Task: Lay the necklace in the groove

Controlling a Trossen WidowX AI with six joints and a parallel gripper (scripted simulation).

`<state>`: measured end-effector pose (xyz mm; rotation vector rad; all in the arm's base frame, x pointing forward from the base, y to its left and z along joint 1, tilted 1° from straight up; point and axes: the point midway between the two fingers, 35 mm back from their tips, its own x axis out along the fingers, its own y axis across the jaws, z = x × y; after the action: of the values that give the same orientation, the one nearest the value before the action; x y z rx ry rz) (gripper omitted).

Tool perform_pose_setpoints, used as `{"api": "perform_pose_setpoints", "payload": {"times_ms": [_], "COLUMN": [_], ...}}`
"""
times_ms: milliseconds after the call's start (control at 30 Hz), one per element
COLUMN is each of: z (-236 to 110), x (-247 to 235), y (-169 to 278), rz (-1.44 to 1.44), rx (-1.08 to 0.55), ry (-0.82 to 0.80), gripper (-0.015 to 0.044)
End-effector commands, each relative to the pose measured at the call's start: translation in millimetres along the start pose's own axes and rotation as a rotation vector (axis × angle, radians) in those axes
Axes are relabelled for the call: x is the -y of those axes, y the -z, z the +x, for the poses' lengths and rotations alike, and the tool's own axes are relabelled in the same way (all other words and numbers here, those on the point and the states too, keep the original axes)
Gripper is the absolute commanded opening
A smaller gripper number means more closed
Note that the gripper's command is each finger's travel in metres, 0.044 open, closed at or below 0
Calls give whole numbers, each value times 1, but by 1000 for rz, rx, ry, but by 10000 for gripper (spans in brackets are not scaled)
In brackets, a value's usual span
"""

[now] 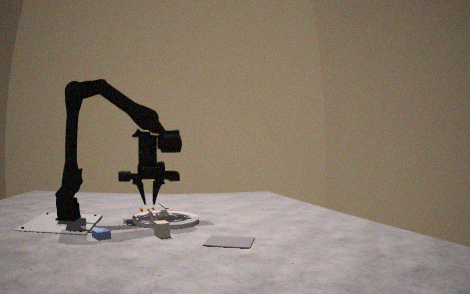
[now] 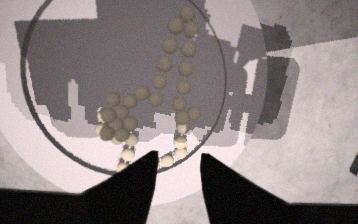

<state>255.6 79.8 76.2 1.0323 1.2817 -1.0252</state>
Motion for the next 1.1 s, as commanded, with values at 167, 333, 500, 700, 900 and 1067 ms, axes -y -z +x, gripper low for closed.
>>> {"api": "perform_pose_setpoints", "payload": {"times_ms": [167,333,500,700,900,1067], "z": [9,18,26,31,28,28], "x": [0,0,1,1,1,1], "y": [0,1,1,2,1,1], "rz": [1,1,1,2,-1,-1], "rx": [0,-1,-1,-1,0,0], "ry": [1,2,4,5,0,0], "gripper": [120,120,120,120,41,0]}}
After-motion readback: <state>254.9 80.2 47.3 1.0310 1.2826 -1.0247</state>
